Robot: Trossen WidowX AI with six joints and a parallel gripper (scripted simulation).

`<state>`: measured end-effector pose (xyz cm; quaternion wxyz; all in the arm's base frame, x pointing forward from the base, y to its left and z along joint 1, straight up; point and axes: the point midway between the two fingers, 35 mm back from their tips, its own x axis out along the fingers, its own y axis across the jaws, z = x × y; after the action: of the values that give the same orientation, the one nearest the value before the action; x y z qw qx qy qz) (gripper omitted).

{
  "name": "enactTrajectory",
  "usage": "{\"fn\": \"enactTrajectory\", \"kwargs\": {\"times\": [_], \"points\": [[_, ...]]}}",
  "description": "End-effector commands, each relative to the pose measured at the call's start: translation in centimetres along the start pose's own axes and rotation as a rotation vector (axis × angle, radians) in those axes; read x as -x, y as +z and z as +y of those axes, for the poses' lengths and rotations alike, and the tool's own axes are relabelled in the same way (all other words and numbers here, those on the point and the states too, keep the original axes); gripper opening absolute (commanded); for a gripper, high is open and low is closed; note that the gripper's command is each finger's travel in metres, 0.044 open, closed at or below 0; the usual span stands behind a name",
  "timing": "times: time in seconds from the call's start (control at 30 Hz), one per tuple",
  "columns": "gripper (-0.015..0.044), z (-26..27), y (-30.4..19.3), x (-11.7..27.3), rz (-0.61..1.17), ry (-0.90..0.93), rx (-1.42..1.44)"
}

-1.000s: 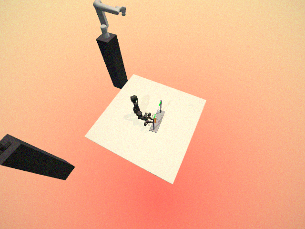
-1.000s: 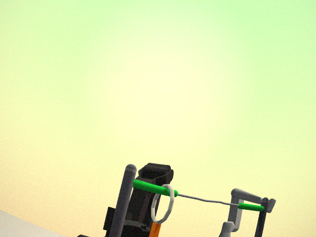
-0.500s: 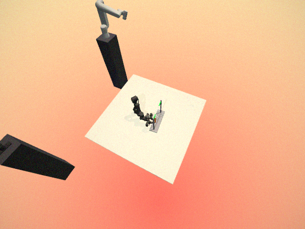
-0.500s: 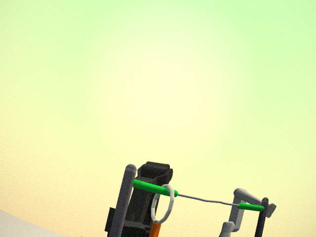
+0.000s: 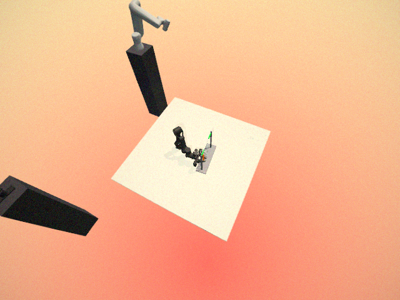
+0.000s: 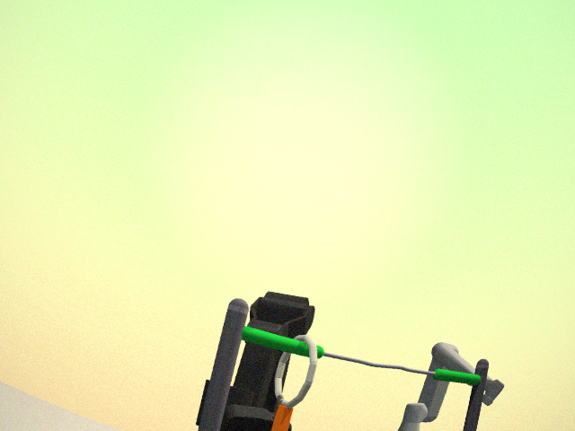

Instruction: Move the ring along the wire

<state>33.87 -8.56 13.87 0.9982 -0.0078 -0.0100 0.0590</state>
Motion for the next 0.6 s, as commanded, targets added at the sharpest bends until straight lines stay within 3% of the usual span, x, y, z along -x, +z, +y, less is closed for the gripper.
{"fn": "enactTrajectory", "kwargs": {"times": [0.0, 0.57], "points": [[0.016, 0.04, -0.07, -0.7, 0.001, -0.001, -0.005], [0.016, 0.09, -0.08, -0.95, 0.001, -0.001, -0.005]]}}
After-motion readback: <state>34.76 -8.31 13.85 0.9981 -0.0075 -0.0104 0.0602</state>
